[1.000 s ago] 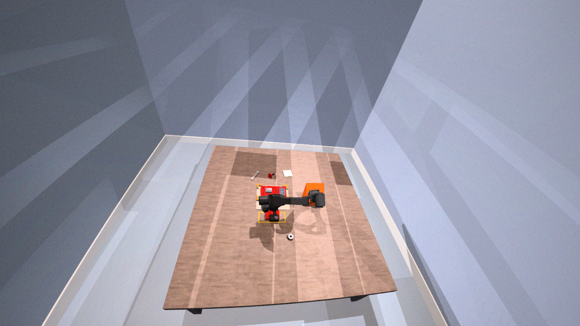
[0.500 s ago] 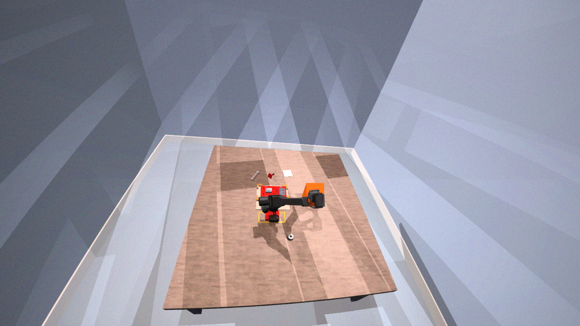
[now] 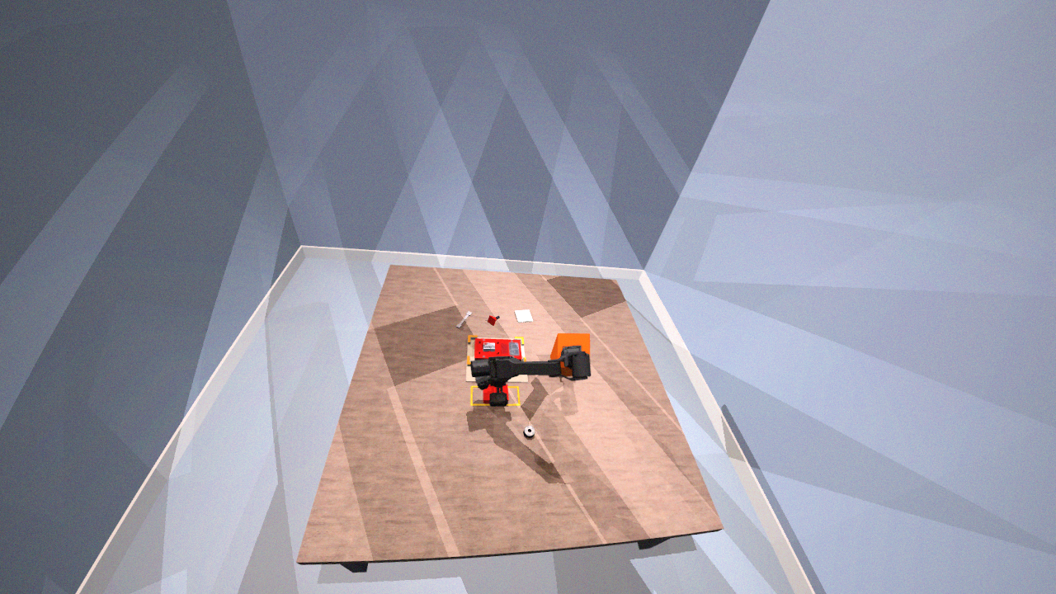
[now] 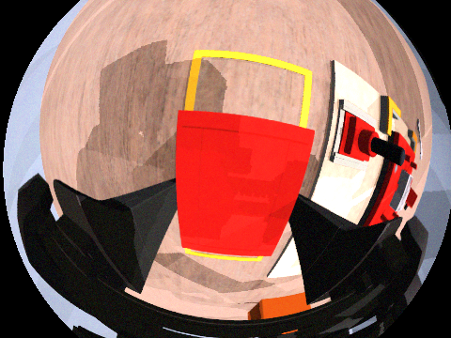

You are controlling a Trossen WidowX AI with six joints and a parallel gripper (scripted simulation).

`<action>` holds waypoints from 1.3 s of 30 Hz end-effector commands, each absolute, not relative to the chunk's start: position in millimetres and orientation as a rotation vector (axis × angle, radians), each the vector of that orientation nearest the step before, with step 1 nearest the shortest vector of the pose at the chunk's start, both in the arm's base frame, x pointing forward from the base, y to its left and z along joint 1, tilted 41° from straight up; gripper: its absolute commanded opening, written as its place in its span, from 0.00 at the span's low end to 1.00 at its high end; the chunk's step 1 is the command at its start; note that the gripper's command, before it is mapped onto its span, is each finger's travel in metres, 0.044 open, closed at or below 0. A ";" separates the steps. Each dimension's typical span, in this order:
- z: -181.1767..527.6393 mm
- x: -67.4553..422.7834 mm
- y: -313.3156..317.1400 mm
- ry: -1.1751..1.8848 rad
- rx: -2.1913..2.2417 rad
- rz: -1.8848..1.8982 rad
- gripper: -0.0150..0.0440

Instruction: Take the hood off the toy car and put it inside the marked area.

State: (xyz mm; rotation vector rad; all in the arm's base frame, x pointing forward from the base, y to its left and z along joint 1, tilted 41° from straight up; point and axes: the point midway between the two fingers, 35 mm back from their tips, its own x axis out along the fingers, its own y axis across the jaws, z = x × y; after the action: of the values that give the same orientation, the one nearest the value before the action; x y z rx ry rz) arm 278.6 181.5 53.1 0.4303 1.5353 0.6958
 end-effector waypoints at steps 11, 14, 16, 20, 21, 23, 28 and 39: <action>51.8 278.3 182.7 1.536 0.430 0.696 0.57; 51.8 278.3 182.7 1.536 0.430 0.696 0.70; 51.8 278.3 182.7 1.536 0.430 0.696 0.79; 51.8 278.3 182.7 1.536 0.430 0.696 0.97; 52.9 278.7 181.7 1.536 0.430 0.696 1.00; 58.5 280.5 176.5 1.537 0.429 0.696 1.00; 88.3 286.0 149.8 1.542 0.428 0.696 1.00; 104.6 286.5 136.0 1.544 0.430 0.699 1.00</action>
State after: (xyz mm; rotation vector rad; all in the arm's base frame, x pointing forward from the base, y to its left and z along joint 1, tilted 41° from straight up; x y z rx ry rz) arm 287.3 135.7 102.9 0.4325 1.5456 0.6904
